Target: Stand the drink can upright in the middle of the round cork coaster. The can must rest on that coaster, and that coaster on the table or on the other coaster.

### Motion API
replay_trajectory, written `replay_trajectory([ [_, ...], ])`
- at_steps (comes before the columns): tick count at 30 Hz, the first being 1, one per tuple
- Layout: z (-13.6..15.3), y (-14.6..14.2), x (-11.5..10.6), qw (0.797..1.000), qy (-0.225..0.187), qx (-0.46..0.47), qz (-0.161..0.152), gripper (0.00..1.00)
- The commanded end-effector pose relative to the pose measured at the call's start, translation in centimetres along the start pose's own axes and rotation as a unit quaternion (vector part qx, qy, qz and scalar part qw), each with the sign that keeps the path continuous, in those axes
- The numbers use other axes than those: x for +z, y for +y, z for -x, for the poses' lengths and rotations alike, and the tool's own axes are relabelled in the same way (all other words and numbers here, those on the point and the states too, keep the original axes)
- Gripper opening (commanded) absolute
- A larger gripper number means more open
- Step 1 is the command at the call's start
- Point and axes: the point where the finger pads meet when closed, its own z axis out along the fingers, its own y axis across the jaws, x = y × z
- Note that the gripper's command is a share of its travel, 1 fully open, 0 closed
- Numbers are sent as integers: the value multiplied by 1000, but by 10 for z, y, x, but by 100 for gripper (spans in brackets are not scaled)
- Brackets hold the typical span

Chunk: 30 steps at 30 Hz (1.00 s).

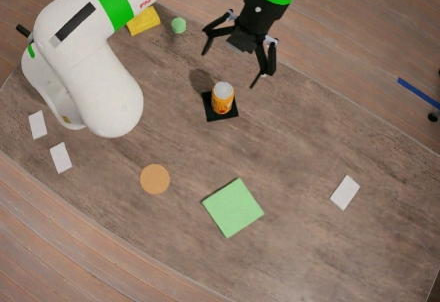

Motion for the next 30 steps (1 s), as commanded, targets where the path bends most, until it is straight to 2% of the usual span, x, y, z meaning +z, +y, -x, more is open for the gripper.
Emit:
replay_trajectory([
  [1, 0, 0, -1, 1000, 0, 0, -1, 100],
  [19, 2, -1, 3, 1000, -5, -10, -3, 100],
  [21, 12, -6, 24, 998, -27, -61, -16, 100],
  [23, 30, -10, 58, 988, -59, -141, -39, 100],
  [24, 38, -9, 73, 985, -63, -153, -43, 100],
  [30, 65, 2, 124, 961, -94, -252, -72, 100],
])
